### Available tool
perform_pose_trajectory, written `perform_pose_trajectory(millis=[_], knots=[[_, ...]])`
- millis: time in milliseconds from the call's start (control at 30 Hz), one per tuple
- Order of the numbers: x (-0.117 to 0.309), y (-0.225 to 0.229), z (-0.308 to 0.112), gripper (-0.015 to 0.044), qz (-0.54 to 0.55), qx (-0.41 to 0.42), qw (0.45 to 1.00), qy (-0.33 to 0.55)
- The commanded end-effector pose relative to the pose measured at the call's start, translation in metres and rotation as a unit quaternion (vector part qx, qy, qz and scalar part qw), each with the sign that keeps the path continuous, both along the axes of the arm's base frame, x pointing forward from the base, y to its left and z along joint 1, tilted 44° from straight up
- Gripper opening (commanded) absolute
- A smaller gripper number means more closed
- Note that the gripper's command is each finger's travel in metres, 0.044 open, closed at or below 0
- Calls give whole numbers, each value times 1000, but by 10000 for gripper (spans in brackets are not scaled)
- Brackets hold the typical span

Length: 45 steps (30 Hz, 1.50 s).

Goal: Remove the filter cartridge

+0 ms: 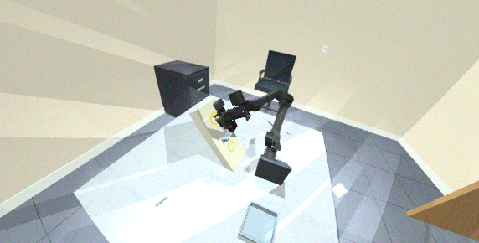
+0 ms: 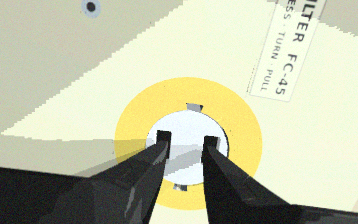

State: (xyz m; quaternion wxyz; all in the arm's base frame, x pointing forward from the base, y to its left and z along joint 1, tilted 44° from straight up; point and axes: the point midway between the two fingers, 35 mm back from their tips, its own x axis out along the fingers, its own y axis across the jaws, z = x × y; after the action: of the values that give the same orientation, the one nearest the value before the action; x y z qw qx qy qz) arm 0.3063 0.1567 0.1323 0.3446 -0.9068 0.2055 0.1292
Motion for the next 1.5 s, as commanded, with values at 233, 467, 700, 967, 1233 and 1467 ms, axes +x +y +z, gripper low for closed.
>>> perform_pose_trajectory(millis=[233, 467, 700, 967, 1233, 1467], knots=[[2, -1, -2, 99, 2, -3, 1000, 3], [2, -1, -2, 99, 2, -3, 1000, 3], [2, -1, -2, 99, 2, -3, 1000, 3], [2, -1, -2, 99, 2, -3, 1000, 3], [2, -1, -2, 99, 2, -3, 1000, 3], [2, -1, -2, 99, 2, -3, 1000, 3]])
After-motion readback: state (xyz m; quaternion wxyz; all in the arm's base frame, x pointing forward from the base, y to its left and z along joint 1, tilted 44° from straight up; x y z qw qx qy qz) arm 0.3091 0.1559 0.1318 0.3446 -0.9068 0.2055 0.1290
